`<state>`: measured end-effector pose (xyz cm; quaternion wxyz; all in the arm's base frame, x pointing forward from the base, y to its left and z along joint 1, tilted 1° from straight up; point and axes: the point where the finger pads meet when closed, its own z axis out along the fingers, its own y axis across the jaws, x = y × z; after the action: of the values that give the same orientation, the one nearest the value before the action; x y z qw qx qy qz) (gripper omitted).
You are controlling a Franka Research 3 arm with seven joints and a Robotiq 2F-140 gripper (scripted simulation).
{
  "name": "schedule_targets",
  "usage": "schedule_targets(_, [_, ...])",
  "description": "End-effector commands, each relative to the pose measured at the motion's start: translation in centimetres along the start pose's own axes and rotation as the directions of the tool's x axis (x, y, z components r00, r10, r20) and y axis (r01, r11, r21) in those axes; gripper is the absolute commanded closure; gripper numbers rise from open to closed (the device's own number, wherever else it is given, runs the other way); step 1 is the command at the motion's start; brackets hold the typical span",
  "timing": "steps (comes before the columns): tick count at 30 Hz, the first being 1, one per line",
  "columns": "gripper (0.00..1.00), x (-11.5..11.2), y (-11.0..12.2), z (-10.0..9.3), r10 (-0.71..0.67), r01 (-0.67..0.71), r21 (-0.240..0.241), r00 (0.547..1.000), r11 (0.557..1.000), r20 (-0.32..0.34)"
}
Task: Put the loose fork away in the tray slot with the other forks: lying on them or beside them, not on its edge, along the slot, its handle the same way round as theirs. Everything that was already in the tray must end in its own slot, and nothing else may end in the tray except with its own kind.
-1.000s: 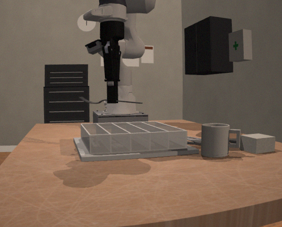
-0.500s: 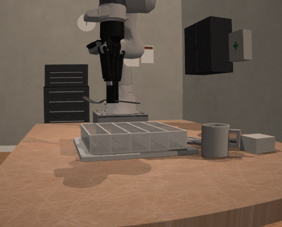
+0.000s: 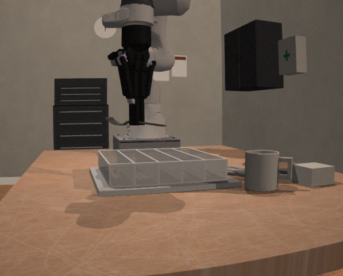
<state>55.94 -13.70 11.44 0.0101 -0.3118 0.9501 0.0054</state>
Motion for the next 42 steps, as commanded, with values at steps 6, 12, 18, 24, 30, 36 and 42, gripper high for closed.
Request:
schedule_targets(6, [0.87, -0.06, 0.08, -0.01, 0.244, -0.244, 0.006, 0.970, 0.970, -0.007])
schedule_targets(12, [0.87, -0.07, 0.07, -0.04, 0.339, -0.339, 0.007, 0.941, 0.941, -0.006])
schedule_targets(18, [0.87, -0.07, 0.06, -0.05, 0.401, -0.400, 0.007, 0.916, 0.916, -0.005])
schedule_targets(24, [0.87, -0.09, 0.04, -0.09, 0.514, -0.514, 0.008, 0.858, 0.858, -0.004])
schedule_targets(30, [0.87, -0.09, 0.03, -0.11, 0.563, -0.563, 0.009, 0.826, 0.826, -0.003])
schedule_targets(36, [0.87, -0.17, -0.01, -0.08, 0.563, -0.563, 0.008, 0.826, 0.827, -0.025])
schedule_targets(42, [0.87, -0.33, -0.10, -0.08, 0.561, -0.563, 0.008, 0.821, 0.826, -0.108])
